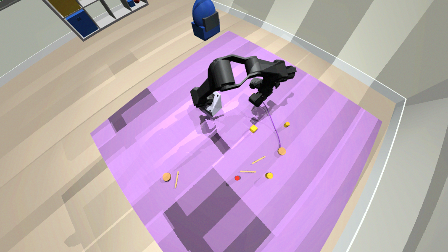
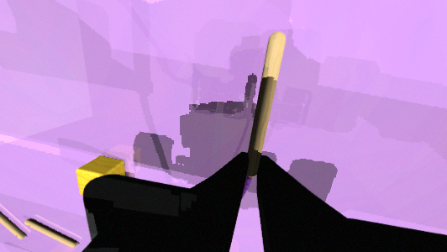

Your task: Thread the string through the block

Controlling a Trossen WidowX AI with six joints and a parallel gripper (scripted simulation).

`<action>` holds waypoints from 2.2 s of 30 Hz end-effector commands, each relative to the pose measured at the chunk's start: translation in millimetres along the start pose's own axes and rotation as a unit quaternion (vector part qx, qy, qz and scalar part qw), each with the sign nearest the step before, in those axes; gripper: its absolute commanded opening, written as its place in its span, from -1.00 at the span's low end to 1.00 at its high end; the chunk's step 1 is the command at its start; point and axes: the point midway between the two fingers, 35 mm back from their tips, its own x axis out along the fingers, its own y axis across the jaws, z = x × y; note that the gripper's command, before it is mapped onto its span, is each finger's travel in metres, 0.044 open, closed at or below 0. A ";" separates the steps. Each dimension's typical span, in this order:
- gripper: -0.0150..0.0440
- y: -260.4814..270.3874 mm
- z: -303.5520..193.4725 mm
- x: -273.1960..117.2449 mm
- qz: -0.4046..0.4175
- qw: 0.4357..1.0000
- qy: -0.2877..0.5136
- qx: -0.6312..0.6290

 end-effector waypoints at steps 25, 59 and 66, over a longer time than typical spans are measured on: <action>-0.49 -1.9 -15.4 -1.6 -0.002 0.954 0.000 0.298; -0.49 -2.7 -47.8 -3.6 -0.003 0.599 -0.001 0.801; -0.49 -2.4 -54.4 -3.7 -0.003 0.491 -0.002 0.871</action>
